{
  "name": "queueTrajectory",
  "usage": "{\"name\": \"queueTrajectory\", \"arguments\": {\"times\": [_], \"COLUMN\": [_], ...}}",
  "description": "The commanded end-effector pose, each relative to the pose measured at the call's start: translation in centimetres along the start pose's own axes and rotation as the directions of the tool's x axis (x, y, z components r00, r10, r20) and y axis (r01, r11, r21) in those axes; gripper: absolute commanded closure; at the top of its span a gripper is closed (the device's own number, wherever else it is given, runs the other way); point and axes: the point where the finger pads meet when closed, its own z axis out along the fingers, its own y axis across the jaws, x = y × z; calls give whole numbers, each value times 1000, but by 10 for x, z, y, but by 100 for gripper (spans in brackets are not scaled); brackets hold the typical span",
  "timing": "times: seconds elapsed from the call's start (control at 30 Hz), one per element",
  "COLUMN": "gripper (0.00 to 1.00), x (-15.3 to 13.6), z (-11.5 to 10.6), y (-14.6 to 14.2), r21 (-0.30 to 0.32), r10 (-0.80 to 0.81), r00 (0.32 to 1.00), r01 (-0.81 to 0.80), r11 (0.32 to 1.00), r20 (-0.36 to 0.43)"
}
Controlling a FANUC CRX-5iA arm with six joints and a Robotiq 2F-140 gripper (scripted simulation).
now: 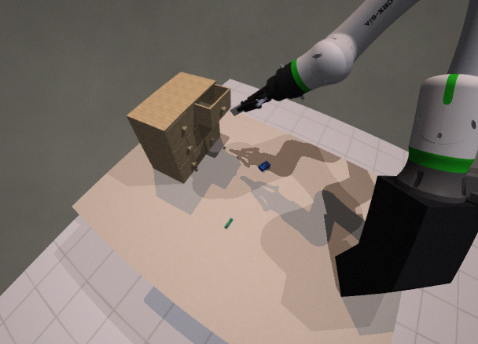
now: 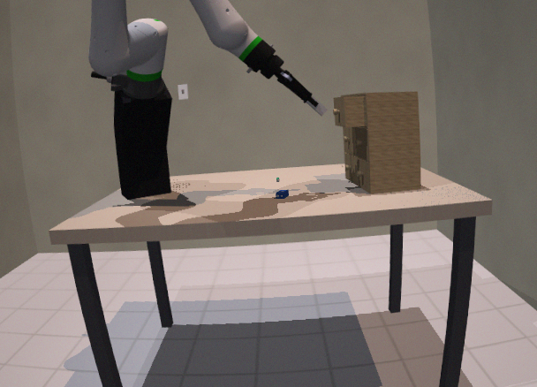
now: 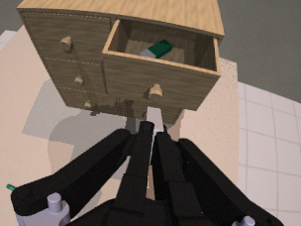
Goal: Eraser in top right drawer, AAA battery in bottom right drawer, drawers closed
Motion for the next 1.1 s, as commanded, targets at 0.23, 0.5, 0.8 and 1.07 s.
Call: {"name": "queueTrajectory", "arguments": {"times": [0.23,0.5,0.8,1.07], "gripper": [100,100,100,100], "x": [9,19,28,38], "z": [9,19,28,38], "y": [0,0,0,0], "r21": [-1,-1,-1,-1], "r10": [0,0,0,0], "r00": [1000,1000,1000,1000], "r01": [0,0,0,0], "r11": [1000,1000,1000,1000], "r20": [0,0,0,0]}}
